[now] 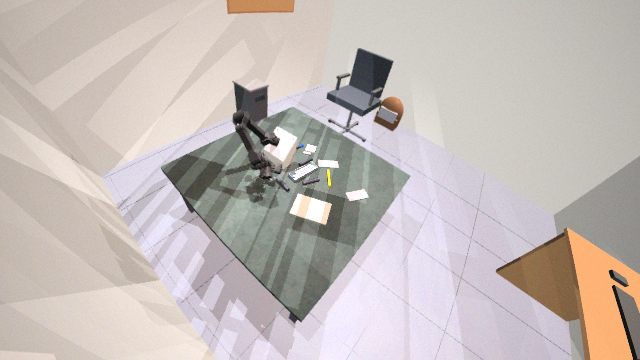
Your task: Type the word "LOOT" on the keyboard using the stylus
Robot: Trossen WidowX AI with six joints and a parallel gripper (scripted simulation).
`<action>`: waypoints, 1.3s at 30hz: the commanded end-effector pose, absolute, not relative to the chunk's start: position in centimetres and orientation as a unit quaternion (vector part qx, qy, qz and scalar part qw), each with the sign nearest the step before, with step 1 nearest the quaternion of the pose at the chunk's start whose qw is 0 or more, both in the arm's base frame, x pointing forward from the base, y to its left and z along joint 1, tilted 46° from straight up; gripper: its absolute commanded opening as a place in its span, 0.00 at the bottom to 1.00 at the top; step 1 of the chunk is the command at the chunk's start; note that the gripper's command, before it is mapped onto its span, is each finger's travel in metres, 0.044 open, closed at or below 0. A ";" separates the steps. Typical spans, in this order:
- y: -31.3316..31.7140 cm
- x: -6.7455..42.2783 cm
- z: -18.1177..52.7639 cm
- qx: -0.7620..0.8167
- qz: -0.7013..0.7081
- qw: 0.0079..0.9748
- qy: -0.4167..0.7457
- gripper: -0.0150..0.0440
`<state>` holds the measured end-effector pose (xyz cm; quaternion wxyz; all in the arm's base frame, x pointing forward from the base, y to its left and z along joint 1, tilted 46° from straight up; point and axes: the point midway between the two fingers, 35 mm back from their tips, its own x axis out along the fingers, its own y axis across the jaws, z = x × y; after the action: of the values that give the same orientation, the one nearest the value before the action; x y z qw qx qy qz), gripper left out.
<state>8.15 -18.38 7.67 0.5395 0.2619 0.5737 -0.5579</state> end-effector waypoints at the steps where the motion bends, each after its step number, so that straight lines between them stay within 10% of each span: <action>1: -18.4 8.2 7.7 0.262 -0.558 0.540 0.574 0.29; 11: -18.4 8.2 7.7 0.262 -0.558 0.539 0.574 0.25; 20: -17.2 6.9 8.0 0.226 -0.455 0.650 0.565 0.51; 39: -16.6 6.6 9.8 -0.288 -0.290 0.788 0.459 0.51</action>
<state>6.57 -16.47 9.64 0.8043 -0.2077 0.4679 -0.3015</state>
